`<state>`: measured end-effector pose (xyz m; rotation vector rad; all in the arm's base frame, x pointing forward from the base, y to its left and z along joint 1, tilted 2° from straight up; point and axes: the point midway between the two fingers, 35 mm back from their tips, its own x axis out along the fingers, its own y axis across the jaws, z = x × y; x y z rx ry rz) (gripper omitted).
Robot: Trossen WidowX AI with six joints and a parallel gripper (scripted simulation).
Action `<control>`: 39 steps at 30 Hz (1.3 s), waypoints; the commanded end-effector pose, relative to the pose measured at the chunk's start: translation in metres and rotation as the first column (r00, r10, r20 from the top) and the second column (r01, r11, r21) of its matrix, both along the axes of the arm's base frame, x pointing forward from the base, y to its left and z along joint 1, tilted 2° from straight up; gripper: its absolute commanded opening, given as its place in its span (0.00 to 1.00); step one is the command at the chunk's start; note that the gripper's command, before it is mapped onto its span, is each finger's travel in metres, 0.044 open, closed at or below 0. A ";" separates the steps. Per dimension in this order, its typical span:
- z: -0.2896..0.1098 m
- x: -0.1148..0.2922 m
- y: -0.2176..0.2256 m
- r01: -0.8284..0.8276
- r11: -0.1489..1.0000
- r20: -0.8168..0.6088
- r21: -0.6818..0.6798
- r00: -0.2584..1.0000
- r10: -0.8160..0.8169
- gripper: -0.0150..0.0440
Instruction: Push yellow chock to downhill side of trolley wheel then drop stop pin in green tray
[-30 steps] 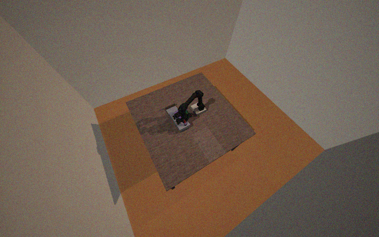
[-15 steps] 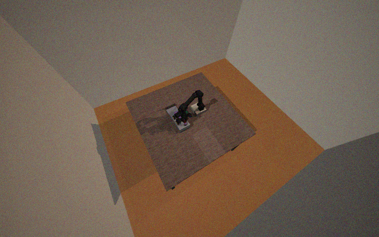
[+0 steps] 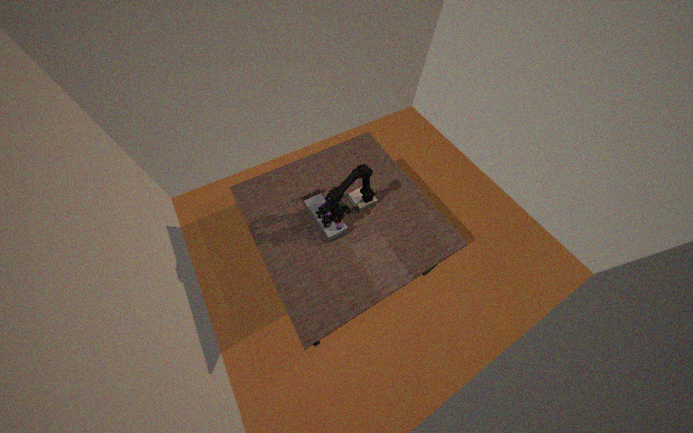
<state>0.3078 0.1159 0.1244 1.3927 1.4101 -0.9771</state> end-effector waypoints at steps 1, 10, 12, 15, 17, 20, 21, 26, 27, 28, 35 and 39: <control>0.005 0.000 0.000 -0.001 1.000 0.004 0.004 1.000 0.001 0.25; 0.013 -0.001 -0.002 -0.001 1.000 0.004 0.004 1.000 0.001 0.25; 0.014 -0.001 -0.003 -0.001 1.000 0.004 0.004 1.000 0.001 0.25; 0.017 -0.001 -0.003 -0.001 1.000 0.004 0.004 1.000 0.001 0.25; 0.018 -0.001 -0.003 -0.001 1.000 0.004 0.004 1.000 0.001 0.25; 0.021 -0.001 -0.004 -0.001 1.000 0.004 0.004 1.000 0.001 0.25; 0.021 -0.001 -0.004 -0.001 1.000 0.004 0.004 1.000 0.001 0.25; 0.025 -0.001 -0.004 -0.001 1.000 0.004 0.003 1.000 0.001 0.25; 0.025 -0.001 -0.004 -0.001 1.000 0.004 0.003 1.000 0.001 0.25; 0.026 -0.001 -0.004 -0.001 1.000 0.004 0.003 1.000 0.001 0.25; 0.031 -0.001 -0.004 -0.001 1.000 0.004 0.004 1.000 0.001 0.25; 0.034 -0.001 -0.003 -0.001 1.000 0.004 0.004 1.000 0.001 0.25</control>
